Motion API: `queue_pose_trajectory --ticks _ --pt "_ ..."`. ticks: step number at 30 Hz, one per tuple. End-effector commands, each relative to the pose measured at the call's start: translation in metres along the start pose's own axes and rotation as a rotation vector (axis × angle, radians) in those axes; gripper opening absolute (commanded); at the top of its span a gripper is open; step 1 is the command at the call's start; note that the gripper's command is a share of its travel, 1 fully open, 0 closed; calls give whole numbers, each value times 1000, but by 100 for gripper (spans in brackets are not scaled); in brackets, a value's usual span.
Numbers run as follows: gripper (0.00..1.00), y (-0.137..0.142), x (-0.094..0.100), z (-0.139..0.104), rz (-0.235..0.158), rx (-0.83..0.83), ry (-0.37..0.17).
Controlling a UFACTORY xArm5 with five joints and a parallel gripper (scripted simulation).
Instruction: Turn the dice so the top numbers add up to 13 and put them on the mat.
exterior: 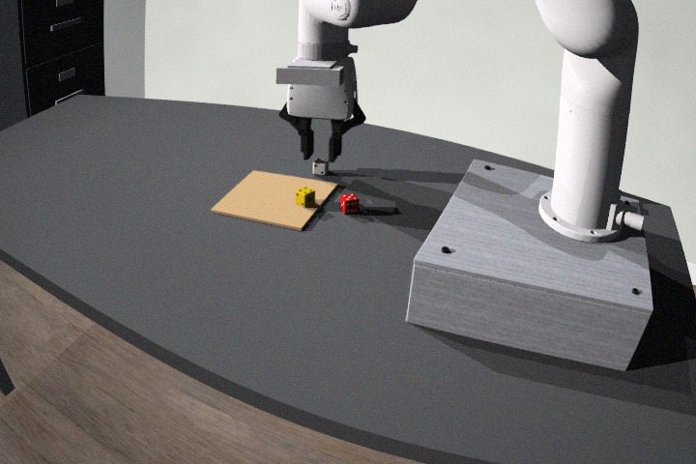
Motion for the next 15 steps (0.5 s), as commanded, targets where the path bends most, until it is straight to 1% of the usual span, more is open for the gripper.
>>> queue_pose_trajectory --ticks 1,10,15 --pt "36 1 0 -1 -3 0 -2" --pt "36 1 -7 -1 -3 0 -2" --pt "36 1 -14 0 -3 0 -2"
Point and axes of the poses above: the point where the finger pads meet when closed, its own x axis back along the fingers, its own y axis across the jaws, z = x × y, the point moved 7 cm from there along x, back along the fingers, and after that the axes turned 11 degrees about x, right-handed, at the moved point
